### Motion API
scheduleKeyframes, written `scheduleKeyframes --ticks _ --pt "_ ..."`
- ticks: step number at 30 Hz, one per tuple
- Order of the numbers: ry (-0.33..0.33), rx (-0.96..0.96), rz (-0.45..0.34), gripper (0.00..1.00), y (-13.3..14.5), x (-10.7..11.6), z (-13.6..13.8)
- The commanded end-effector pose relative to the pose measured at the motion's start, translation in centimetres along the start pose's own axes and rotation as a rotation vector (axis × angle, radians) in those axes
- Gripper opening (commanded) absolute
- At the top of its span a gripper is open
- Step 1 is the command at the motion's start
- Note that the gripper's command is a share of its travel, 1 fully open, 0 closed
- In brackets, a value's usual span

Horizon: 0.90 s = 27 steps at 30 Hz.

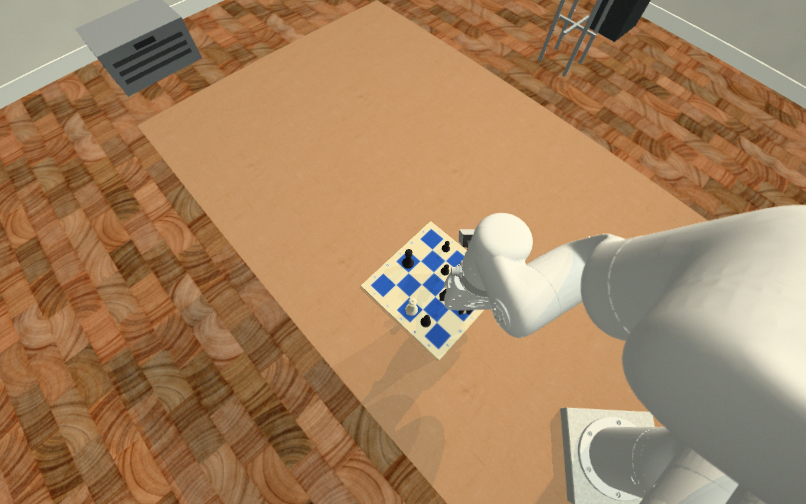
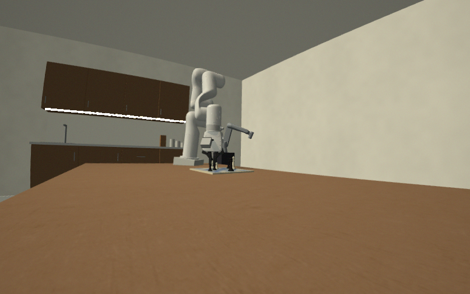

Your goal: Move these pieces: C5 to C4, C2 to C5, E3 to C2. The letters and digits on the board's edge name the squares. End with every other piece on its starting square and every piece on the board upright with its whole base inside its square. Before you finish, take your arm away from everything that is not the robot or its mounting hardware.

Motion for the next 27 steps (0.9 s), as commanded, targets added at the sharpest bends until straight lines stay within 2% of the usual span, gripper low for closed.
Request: scheduleKeyframes --ticks 1,3,4,6,7,9,10,14,15,17,18,27 --pt "-0.001 0.000 0.003 0.00 -0.09 0.09 -0.05" --pt "-0.001 0.000 0.003 0.00 -0.09 0.09 -0.05" --pt "-0.001 0.000 0.003 0.07 -0.09 0.09 -0.05" --pt "-0.001 0.000 0.003 0.07 -0.09 0.09 -0.05" --pt "-0.001 0.000 0.003 0.15 -0.09 0.09 -0.05" --pt "-0.001 0.000 0.003 0.15 -0.09 0.09 -0.05" --pt "-0.001 0.000 0.003 0.22 -0.09 0.09 -0.05" --pt "-0.001 0.000 0.003 0.22 -0.09 0.09 -0.05" --pt "-0.001 0.000 0.003 0.30 -0.09 0.09 -0.05" --pt "-0.001 0.000 0.003 0.30 -0.09 0.09 -0.05" --pt "-0.001 0.000 0.003 0.37 -0.09 0.09 -0.05" --pt "-0.001 0.000 0.003 0.37 -0.09 0.09 -0.05"
Point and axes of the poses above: the point where the finger pads meet when closed, its own x axis back along the fingers, its own z axis across the jaws, y = z × x, the point moved 10 cm from there along x, back along the fingers, and after that the axes turned 14 degrees about x, right-handed, at the moved point
